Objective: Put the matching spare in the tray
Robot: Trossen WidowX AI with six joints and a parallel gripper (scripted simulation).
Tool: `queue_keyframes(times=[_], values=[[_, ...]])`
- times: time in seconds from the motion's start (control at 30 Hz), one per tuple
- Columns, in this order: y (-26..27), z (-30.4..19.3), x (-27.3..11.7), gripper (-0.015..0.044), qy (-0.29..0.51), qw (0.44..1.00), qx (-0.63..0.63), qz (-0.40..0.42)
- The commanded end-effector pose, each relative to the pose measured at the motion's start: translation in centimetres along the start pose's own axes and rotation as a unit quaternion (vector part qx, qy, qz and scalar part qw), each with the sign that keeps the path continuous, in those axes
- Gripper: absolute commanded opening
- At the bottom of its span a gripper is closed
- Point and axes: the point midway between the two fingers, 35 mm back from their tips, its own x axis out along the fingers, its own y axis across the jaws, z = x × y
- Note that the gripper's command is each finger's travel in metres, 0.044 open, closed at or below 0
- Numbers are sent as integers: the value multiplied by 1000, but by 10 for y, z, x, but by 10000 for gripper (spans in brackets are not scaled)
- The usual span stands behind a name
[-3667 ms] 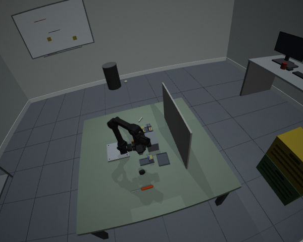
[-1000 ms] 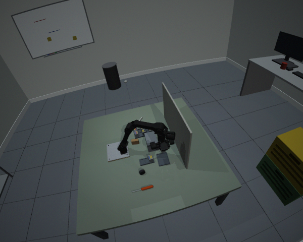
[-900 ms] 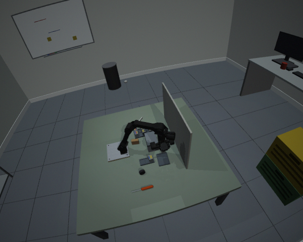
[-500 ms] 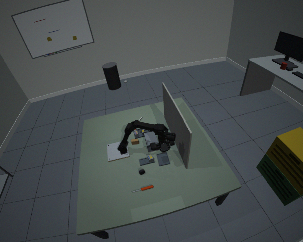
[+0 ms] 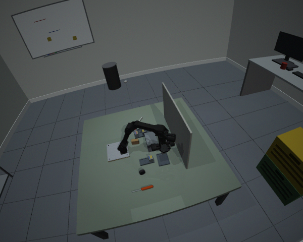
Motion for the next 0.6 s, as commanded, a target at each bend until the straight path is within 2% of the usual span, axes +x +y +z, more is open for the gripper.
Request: queue_keyframes(times=[0.0, 0.57], values=[[0, 0, 4, 0, -1, 1000, 1, -2], [1, 1, 15, 0, 0, 1000, 1, -2]])
